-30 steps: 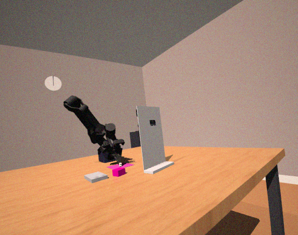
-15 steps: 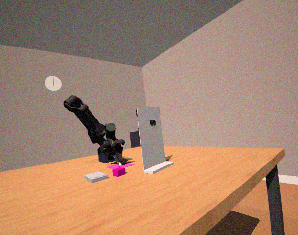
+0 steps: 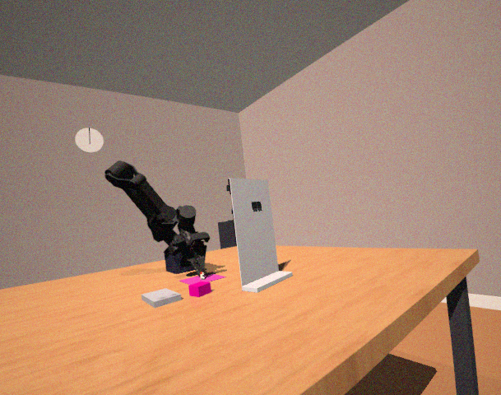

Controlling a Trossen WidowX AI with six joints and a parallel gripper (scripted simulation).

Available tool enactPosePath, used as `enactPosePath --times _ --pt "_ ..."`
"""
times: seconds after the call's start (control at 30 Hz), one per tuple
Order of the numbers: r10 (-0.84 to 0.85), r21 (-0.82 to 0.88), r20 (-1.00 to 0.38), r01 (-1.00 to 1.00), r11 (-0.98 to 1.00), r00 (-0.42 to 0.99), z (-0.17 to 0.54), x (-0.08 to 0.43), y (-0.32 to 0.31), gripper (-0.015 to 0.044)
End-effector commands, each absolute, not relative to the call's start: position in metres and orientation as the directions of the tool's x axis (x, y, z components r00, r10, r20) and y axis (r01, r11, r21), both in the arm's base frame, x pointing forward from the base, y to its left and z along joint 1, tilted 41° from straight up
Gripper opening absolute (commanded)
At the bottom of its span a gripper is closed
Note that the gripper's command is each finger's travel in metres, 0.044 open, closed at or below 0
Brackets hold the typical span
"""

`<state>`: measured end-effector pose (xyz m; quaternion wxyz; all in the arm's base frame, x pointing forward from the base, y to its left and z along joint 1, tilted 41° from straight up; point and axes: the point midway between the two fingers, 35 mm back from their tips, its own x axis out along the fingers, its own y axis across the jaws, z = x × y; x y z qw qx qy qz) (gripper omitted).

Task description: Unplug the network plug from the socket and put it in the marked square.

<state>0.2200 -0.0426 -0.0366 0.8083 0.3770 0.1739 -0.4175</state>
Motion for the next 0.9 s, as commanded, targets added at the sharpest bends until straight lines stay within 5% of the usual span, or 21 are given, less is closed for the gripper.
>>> enactPosePath --times 0.0,0.87 --pt "-0.544 0.475 -0.59 0.802 0.363 0.596 -0.0333 0.2201 -0.0409 0.0156" --pt "-0.543 0.472 -0.592 0.803 0.365 0.595 -0.0263 0.2107 -0.0323 0.0156"
